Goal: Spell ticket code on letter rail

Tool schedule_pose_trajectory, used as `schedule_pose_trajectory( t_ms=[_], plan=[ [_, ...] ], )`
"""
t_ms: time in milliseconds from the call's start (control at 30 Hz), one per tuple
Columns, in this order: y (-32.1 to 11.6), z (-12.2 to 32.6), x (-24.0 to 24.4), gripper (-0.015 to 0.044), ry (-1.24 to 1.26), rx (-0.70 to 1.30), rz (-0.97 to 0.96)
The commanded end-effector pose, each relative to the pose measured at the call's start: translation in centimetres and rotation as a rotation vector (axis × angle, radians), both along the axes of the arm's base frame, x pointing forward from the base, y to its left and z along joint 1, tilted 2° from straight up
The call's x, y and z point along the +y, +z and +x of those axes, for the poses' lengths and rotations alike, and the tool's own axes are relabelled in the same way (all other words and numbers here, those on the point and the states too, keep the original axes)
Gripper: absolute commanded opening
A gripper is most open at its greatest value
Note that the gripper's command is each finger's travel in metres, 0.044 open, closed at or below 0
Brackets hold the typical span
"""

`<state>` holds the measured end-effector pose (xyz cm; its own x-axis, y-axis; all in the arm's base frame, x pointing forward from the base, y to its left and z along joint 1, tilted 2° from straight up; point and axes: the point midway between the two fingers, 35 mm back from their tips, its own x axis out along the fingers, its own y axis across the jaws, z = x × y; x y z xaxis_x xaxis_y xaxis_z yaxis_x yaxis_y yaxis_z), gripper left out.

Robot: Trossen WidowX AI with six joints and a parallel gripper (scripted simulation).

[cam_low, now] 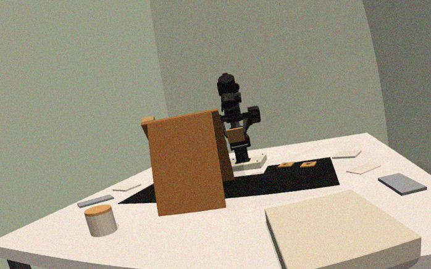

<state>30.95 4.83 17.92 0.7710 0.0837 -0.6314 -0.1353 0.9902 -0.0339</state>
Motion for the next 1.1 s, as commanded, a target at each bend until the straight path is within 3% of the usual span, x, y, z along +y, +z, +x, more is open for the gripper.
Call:
schedule_pose_trajectory(
  t_ms=[0,1067],
  plan=[
    [-0.1,0.0,-0.1,0.0,0.008,0.001,-0.001],
    [0.0,0.2,-1.6,0.0,0.008,0.001,-0.003]
  ],
)
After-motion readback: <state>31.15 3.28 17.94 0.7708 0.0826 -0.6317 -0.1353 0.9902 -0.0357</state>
